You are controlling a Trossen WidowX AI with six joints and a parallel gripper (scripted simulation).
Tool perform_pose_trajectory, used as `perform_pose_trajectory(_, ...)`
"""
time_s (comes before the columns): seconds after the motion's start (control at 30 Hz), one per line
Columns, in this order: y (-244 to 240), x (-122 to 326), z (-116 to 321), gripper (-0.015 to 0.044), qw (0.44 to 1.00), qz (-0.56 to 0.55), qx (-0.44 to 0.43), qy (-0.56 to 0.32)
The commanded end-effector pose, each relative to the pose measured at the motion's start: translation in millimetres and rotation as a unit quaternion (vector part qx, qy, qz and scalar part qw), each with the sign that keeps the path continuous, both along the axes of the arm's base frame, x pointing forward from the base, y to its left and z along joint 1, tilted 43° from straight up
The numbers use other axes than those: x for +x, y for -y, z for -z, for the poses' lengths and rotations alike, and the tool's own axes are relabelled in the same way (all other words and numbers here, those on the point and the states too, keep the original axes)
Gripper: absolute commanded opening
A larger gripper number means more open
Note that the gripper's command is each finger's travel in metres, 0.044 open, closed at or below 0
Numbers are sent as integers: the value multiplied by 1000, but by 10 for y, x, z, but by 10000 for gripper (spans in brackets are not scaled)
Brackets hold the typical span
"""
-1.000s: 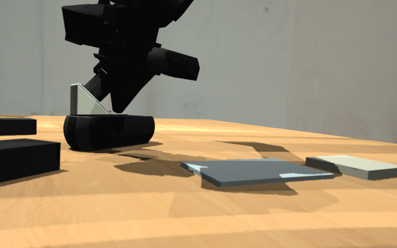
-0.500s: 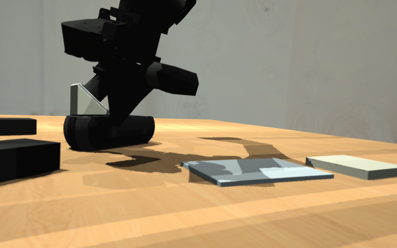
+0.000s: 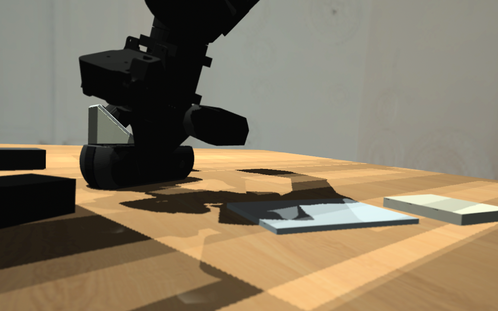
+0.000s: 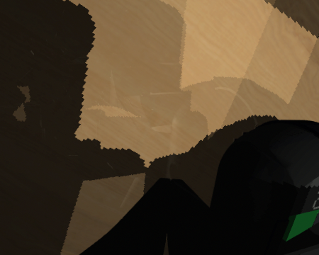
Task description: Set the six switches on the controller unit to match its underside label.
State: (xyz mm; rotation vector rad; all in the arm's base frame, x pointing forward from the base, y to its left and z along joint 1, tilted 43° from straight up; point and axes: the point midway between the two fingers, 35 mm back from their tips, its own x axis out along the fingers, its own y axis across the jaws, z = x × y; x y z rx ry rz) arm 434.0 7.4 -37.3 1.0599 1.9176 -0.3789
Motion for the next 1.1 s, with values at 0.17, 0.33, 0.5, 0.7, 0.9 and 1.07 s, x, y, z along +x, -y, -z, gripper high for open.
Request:
perform_pose_trajectory(0.17,-63,-8,67,0,1000,-1,-1,-1)
perform_pose_trajectory(0.33,-56,-20,73,0,1000,-1,-1,-1)
perform_pose_trajectory(0.5,-48,-36,81,0,1000,-1,-1,-1)
perform_pose_trajectory(0.7,-38,-55,90,0,1000,-1,-1,-1)
perform_pose_trajectory(0.9,-28,-74,99,0,1000,-1,-1,-1)
perform_pose_trajectory(1.07,-20,-91,107,0,1000,-1,-1,-1)
